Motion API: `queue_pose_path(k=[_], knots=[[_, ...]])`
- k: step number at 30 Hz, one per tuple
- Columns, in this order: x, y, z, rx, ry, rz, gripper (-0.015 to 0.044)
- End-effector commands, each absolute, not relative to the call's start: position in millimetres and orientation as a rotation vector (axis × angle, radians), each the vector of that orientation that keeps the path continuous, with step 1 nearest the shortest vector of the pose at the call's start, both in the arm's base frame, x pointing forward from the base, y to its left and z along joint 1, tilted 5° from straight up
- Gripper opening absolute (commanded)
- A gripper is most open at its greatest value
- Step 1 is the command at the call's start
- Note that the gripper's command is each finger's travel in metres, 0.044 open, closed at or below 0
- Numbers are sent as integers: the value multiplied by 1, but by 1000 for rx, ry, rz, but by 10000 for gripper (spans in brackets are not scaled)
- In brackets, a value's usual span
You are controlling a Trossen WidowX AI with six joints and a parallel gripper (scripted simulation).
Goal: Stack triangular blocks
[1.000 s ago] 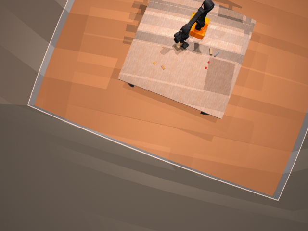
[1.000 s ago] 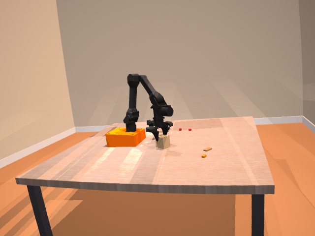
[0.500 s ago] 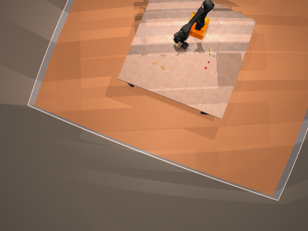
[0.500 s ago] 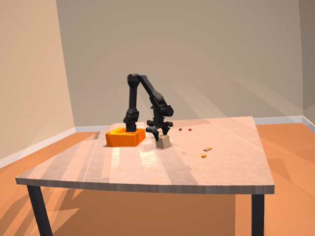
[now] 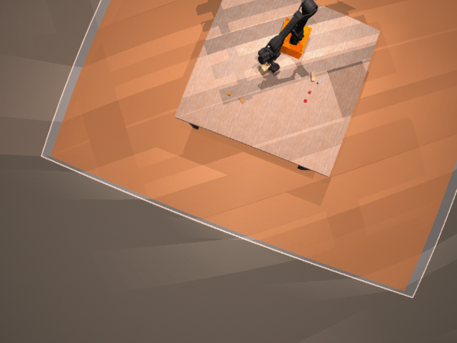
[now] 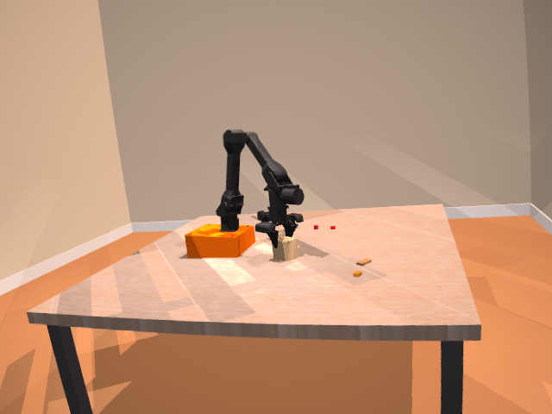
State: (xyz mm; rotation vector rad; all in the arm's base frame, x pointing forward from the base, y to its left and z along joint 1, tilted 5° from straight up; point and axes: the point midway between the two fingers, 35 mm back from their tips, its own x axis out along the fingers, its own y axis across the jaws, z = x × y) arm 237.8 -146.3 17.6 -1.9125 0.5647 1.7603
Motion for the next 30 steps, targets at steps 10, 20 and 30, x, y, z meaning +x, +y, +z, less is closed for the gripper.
queue_pose_path(k=[10,20,30], knots=[[239,-146,16,-1909,562,1756,0],[238,-146,16,-1910,562,1758,0],[238,-147,16,-1912,564,1760,236]])
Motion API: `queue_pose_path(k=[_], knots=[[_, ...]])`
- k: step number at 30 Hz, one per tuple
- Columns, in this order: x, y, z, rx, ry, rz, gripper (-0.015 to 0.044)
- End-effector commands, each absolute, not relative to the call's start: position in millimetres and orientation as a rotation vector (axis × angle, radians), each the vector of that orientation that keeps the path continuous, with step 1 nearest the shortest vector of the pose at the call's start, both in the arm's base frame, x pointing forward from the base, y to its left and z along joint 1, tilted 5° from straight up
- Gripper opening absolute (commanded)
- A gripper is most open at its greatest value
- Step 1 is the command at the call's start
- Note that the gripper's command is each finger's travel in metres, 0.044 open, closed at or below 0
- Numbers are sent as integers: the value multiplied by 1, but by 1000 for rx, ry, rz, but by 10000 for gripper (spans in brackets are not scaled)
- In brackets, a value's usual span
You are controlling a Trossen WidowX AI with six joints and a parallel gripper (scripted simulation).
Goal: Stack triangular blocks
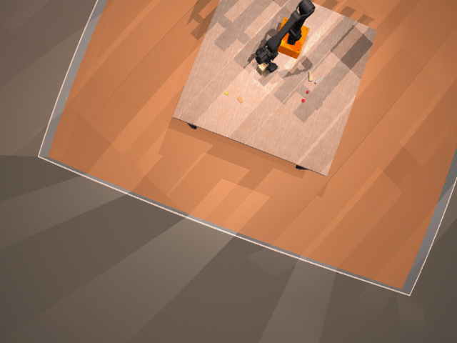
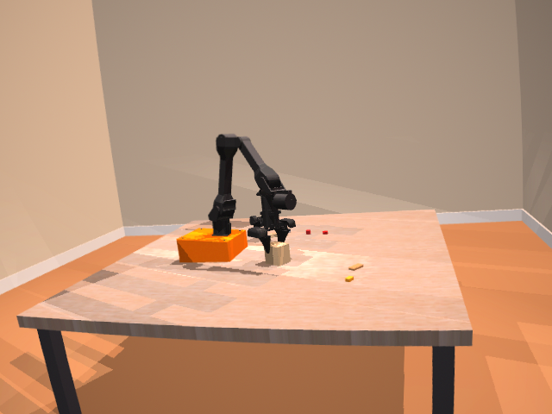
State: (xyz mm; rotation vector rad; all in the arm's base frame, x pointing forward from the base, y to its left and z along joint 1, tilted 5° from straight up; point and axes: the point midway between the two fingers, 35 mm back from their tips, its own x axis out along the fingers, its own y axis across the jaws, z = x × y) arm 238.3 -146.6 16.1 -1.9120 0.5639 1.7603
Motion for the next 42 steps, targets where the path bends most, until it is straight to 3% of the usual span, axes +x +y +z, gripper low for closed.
queue_pose_path(k=[1,8,17,25,42], knots=[[238,-147,16,-1912,564,1760,262],[238,-147,16,-1912,564,1760,440],[239,-147,19,-1912,564,1760,440],[229,-149,123,-1913,564,1760,440],[232,-151,121,-1924,572,1747,440]])
